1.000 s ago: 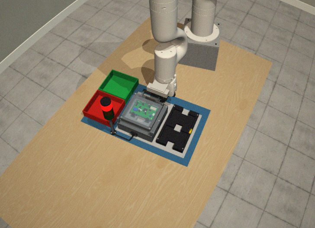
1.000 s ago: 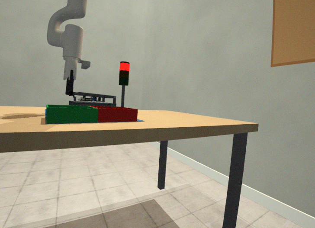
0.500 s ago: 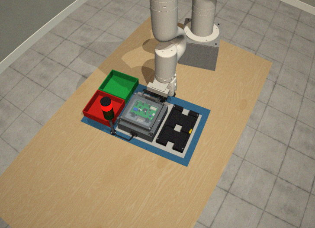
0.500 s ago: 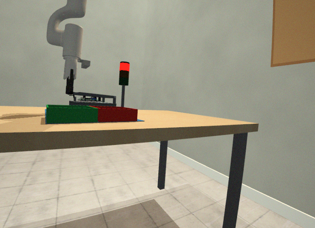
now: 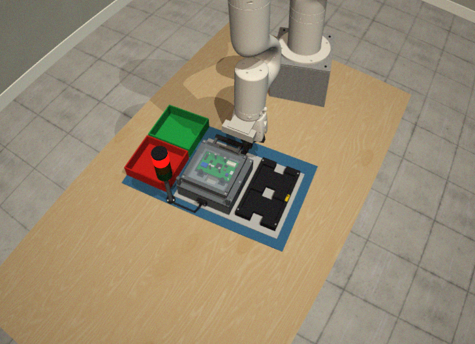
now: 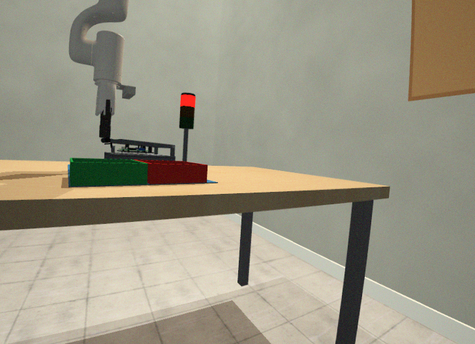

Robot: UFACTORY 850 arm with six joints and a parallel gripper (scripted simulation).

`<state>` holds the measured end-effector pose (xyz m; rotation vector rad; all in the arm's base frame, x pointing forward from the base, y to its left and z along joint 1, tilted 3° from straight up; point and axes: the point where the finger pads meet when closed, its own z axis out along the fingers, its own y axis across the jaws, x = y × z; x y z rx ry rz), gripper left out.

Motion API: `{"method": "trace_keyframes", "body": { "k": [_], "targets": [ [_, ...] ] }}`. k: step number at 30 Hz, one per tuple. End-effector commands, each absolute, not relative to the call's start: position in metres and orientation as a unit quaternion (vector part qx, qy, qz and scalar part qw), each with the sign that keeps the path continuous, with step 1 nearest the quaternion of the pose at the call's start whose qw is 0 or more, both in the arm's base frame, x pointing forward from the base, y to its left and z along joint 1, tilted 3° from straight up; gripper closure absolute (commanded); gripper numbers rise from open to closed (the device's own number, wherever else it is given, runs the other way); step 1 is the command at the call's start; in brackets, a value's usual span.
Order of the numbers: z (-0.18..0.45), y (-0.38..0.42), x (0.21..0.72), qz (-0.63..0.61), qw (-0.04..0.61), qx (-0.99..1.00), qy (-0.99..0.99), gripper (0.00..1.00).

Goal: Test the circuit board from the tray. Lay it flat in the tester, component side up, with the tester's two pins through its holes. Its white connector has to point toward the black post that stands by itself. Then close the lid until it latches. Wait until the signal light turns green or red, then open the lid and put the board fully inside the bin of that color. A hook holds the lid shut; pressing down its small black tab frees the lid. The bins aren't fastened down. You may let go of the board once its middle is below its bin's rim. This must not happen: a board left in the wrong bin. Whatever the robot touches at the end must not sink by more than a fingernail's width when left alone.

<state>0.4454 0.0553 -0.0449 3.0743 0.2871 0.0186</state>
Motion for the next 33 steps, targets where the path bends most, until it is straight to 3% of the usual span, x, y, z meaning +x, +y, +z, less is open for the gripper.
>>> {"method": "trace_keyframes", "body": {
  "k": [1,33],
  "targets": [
    [-0.038,0.056,0.446,0.008,0.027,0.995,0.093,1.0],
    [-0.002,0.058,0.445,0.008,0.027,0.995,0.093,1.0]
  ]
}}
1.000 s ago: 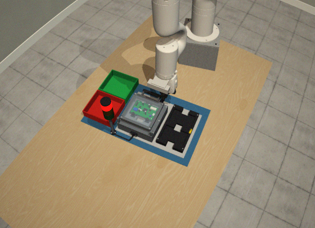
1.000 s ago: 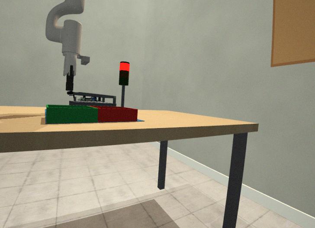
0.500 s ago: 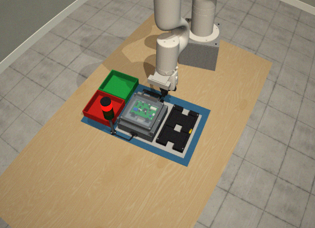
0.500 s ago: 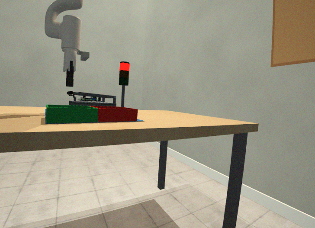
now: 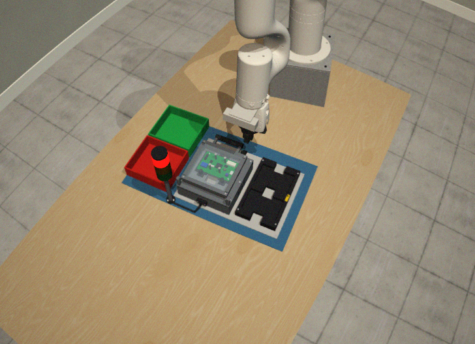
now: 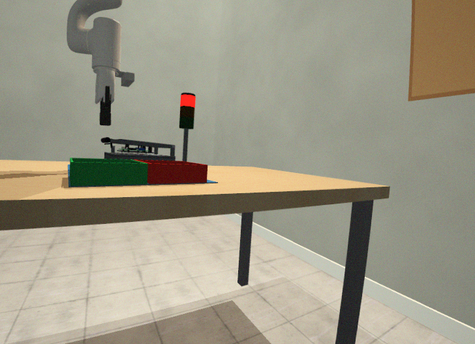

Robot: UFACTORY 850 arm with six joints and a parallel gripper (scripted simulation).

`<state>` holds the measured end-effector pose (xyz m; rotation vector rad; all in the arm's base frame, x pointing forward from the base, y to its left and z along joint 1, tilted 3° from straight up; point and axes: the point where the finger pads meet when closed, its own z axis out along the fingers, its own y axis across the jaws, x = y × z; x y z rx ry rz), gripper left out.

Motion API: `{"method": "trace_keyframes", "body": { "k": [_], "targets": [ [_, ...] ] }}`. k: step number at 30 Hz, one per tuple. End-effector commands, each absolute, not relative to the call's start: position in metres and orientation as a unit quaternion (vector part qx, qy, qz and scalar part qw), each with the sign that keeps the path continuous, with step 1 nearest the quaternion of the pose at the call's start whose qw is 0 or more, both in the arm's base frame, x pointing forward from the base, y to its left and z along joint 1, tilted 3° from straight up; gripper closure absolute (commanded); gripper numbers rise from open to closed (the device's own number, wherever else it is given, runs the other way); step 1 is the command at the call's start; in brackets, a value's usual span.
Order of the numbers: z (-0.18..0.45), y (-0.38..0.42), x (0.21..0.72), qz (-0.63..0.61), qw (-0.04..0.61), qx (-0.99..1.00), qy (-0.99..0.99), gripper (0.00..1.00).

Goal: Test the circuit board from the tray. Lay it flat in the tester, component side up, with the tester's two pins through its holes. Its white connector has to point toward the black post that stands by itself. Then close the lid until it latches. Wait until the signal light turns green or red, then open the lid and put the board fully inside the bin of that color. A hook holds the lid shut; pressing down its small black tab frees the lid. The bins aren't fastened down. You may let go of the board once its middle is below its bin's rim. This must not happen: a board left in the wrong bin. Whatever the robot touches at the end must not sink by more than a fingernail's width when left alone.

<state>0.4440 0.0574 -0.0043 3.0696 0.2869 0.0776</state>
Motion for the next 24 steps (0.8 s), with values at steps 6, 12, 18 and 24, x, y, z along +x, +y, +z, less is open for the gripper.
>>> {"method": "trace_keyframes", "body": {
  "k": [6,12,18,24],
  "targets": [
    [-0.0014,0.0577,0.445,0.008,0.027,0.995,0.093,1.0],
    [-0.0014,0.0577,0.445,0.008,0.027,0.995,0.094,1.0],
    [-0.0014,0.0577,0.445,0.008,0.027,0.995,0.1,1.0],
    [-0.0014,0.0577,0.445,0.007,0.027,0.991,0.135,1.0]
  ]
}}
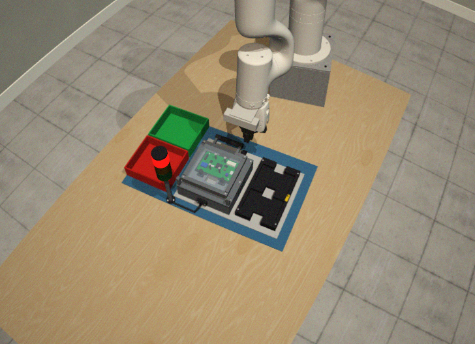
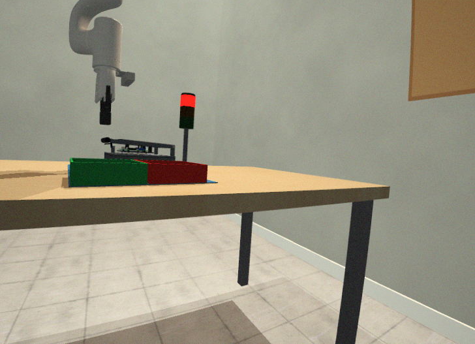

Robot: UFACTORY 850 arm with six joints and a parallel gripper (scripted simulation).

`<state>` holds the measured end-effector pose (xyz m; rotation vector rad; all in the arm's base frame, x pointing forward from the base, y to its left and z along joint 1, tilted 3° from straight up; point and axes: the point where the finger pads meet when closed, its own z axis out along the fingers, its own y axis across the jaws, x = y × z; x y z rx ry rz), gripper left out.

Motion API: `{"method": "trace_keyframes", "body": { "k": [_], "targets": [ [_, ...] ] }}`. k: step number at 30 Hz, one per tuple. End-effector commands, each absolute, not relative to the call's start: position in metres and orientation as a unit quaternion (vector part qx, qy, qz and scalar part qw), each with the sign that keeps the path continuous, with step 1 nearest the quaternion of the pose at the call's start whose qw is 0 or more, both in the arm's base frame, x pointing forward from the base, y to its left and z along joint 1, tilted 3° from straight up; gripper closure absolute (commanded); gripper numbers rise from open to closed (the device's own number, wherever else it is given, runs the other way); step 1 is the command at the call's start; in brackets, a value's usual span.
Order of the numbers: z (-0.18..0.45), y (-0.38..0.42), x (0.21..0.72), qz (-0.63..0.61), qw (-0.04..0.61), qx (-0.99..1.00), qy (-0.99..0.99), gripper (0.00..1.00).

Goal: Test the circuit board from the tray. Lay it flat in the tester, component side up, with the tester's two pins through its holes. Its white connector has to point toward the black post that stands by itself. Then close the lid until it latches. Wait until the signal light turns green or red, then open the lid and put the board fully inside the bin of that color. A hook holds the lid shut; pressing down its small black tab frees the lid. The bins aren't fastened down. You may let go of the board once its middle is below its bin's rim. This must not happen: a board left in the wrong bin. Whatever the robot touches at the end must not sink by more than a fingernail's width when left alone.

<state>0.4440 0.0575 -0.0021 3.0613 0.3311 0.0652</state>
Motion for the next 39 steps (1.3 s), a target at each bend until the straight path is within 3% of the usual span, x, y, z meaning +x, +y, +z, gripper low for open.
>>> {"method": "trace_keyframes", "body": {
  "k": [1,39],
  "targets": [
    [-0.0014,0.0577,0.445,0.006,0.027,0.989,0.144,1.0],
    [-0.0014,0.0577,0.445,-0.006,0.027,0.821,0.571,1.0]
  ]
}}
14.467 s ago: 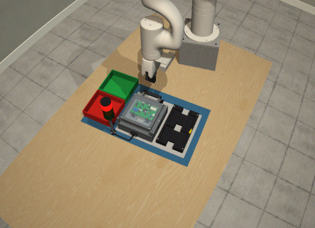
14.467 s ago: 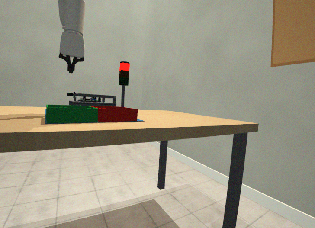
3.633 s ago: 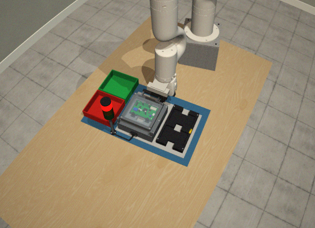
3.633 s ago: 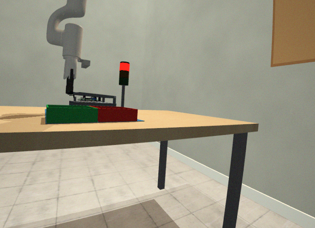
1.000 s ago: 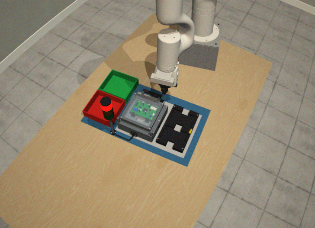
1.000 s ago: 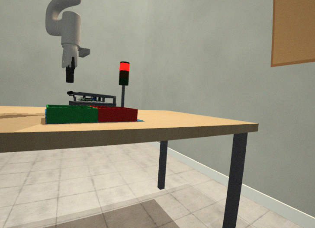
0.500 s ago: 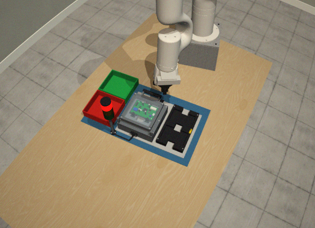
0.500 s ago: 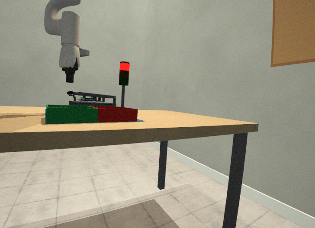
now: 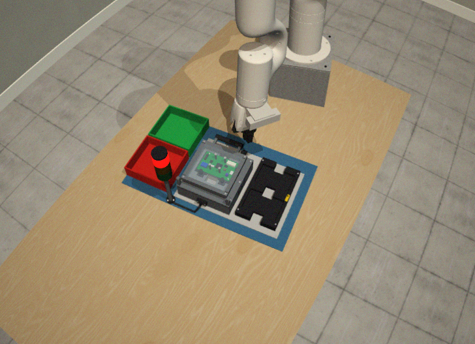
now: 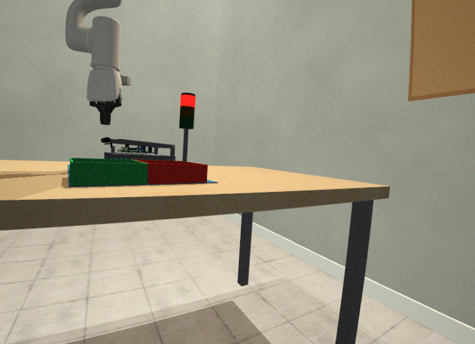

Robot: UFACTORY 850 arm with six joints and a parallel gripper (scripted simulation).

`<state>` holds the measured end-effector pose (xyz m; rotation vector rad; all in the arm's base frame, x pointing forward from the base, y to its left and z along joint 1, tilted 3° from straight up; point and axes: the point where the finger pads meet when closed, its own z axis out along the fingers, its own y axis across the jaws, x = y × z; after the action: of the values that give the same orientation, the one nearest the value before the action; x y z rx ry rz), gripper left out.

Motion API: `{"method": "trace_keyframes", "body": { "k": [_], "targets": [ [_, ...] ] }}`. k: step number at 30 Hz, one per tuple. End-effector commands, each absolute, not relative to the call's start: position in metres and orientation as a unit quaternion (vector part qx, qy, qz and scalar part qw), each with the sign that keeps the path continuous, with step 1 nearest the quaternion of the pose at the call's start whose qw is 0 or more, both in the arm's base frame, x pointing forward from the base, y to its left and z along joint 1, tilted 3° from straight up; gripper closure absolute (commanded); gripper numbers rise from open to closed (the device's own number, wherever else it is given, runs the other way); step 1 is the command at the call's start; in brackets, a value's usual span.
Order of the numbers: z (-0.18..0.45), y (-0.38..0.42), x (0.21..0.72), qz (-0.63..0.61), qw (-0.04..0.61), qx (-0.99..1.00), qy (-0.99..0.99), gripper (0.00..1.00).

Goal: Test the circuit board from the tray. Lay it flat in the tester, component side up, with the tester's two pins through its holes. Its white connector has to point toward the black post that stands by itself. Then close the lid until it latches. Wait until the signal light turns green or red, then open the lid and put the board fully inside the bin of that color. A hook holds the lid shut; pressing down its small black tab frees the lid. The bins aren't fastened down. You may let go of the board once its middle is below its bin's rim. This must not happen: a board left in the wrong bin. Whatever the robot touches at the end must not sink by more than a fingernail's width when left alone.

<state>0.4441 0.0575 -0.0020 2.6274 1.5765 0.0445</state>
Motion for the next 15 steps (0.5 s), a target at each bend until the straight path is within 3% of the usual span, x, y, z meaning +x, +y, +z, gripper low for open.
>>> {"method": "trace_keyframes", "body": {
  "k": [1,15],
  "targets": [
    [-0.0014,0.0577,0.445,-0.007,0.027,0.813,0.581,1.0],
    [-0.0014,0.0577,0.445,-0.011,0.026,0.705,0.709,1.0]
  ]
}}
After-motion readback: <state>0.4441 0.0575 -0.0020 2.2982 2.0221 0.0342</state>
